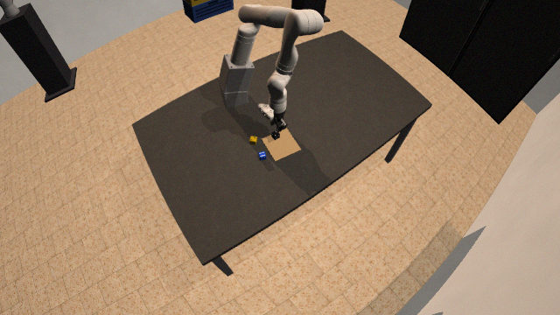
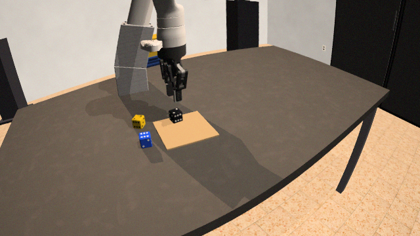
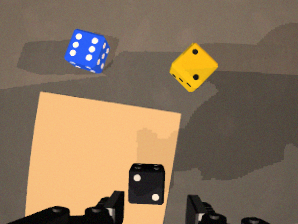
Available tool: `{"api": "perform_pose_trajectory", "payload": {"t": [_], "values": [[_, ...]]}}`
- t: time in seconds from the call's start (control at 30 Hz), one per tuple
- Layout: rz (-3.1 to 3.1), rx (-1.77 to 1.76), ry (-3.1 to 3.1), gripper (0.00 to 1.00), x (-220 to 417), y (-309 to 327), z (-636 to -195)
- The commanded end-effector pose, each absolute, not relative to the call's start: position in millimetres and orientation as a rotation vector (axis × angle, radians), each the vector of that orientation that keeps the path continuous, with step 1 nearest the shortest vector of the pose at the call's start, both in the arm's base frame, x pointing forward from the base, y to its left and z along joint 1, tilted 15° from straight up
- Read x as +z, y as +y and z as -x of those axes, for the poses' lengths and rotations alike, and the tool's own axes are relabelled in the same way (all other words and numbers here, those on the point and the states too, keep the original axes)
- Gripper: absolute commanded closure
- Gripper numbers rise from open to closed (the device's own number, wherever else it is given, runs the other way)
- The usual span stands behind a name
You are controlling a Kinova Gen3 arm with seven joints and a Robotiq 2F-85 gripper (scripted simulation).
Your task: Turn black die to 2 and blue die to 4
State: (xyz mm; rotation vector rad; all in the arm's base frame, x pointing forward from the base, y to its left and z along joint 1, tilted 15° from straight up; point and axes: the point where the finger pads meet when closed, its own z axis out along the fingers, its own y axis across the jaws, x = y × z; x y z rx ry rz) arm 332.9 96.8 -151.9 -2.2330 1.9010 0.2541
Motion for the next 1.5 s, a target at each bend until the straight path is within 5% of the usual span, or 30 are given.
{"api": "perform_pose_trajectory", "payload": {"t": [0.0, 0.33, 0.37, 1.47], "values": [[2.21, 0.225, 1.905, 0.54, -134, 89, -344], [2.21, 0.225, 1.905, 0.54, -123, 87, -343], [2.21, 0.225, 1.905, 0.0, -123, 87, -343], [2.27, 0.21, 1.816, 0.0, -124, 86, -347]]}}
